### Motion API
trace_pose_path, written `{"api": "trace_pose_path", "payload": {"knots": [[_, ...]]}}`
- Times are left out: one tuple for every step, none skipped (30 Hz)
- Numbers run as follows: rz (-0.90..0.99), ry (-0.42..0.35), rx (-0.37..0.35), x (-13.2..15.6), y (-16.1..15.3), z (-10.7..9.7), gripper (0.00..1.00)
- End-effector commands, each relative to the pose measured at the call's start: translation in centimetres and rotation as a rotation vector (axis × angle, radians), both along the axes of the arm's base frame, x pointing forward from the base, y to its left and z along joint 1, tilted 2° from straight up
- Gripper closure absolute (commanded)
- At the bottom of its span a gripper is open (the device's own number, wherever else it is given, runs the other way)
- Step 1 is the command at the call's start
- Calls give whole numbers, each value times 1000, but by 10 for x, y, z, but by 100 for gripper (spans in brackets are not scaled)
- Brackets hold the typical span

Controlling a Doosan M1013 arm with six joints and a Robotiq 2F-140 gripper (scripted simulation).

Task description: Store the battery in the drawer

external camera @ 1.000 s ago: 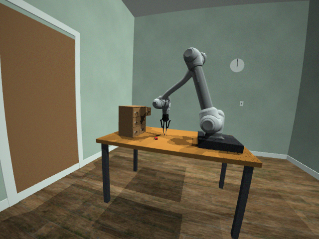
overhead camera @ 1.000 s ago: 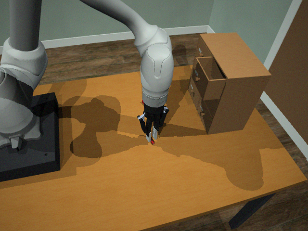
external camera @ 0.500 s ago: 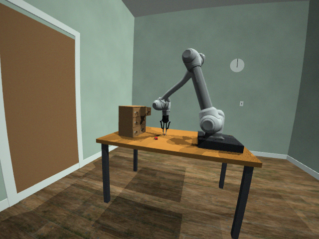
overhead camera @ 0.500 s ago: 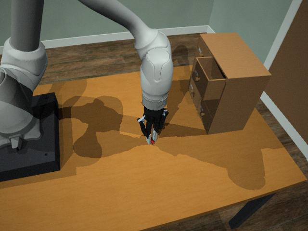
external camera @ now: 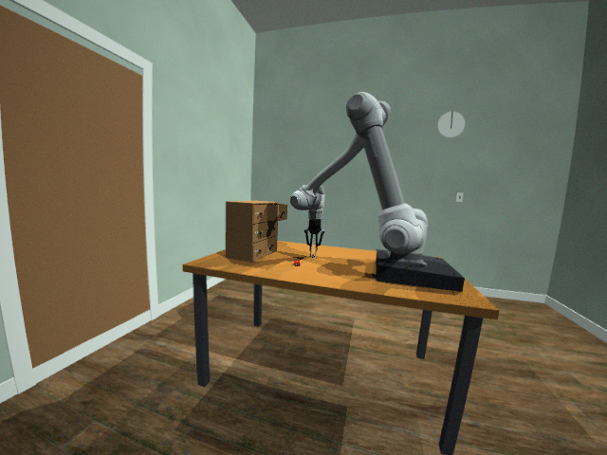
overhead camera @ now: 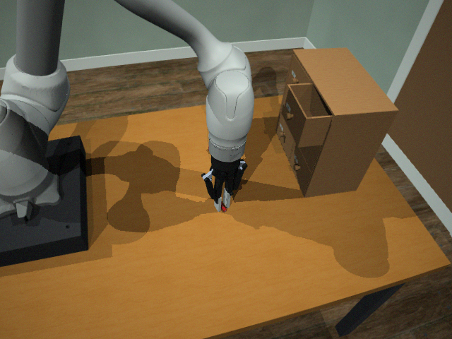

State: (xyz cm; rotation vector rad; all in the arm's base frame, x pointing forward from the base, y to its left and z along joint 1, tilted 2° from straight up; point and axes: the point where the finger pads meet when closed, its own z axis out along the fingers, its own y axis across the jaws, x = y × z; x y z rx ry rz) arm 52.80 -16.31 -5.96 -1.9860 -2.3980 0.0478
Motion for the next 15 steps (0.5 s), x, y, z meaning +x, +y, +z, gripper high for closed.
{"api": "trace_pose_path", "payload": {"knots": [[0,0,0,0,0,0,85],[0,0,0,0,0,0,85],[0,0,0,0,0,0,85],[0,0,0,0,0,0,85],[0,0,0,0,0,0,97],[0,0,0,0,0,0,97],[0,0,0,0,0,0,97],[0,0,0,0,0,0,97],[0,0,0,0,0,0,97],[0,0,0,0,0,0,97],[0,0,0,0,0,0,97],[0,0,0,0,0,0,97],[0,0,0,0,0,0,97],[0,0,0,0,0,0,97],[0,0,0,0,0,0,97]]}}
